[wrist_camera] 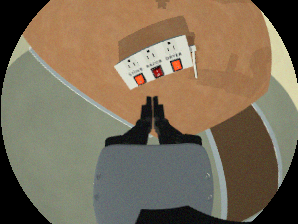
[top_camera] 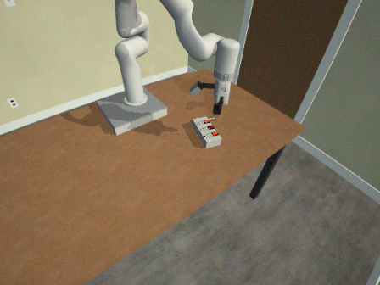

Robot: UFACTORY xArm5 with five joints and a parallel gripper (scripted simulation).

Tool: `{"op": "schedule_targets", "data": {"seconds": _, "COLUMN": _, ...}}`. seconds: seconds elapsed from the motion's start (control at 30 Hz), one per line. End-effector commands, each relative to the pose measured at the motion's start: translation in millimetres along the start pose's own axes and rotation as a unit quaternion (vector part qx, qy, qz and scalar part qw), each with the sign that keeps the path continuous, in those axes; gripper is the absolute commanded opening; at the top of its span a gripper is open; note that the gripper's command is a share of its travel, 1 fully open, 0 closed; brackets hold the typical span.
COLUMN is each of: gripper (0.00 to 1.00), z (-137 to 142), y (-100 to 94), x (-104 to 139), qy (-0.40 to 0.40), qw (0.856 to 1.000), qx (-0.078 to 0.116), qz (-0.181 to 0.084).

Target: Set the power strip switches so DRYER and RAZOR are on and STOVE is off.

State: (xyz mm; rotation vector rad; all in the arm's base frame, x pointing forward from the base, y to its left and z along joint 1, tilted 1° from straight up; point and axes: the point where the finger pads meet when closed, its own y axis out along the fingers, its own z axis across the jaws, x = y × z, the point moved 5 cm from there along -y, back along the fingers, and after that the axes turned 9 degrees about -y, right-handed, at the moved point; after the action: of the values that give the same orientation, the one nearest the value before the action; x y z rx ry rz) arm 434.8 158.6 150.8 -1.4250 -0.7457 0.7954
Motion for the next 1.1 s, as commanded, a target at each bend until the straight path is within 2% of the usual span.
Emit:
{"op": "schedule_targets", "data": {"seconds": 0.0, "gripper": 0.00, "z": 4.3, "y": 5.3, "x": 11.0, "qy": -0.070, "qw": 0.997, "qx": 0.012, "qz": 0.016}}
{"op": "schedule_targets", "data": {"seconds": 0.13, "gripper": 0.00, "z": 11.0, "y": 12.7, "x": 19.9, "qy": -0.136, "qw": 0.990, "qx": 0.024, "qz": 0.028}}
{"op": "schedule_targets", "data": {"seconds": 0.27, "gripper": 0.00, "z": 14.0, "y": 15.9, "x": 23.6, "qy": -0.164, "qw": 0.985, "qx": 0.030, "qz": 0.033}}
{"op": "schedule_targets", "data": {"seconds": 1.07, "gripper": 0.00, "z": 14.5, "y": 16.4, "x": 24.2, "qy": -0.169, "qw": 0.985, "qx": 0.031, "qz": 0.034}}
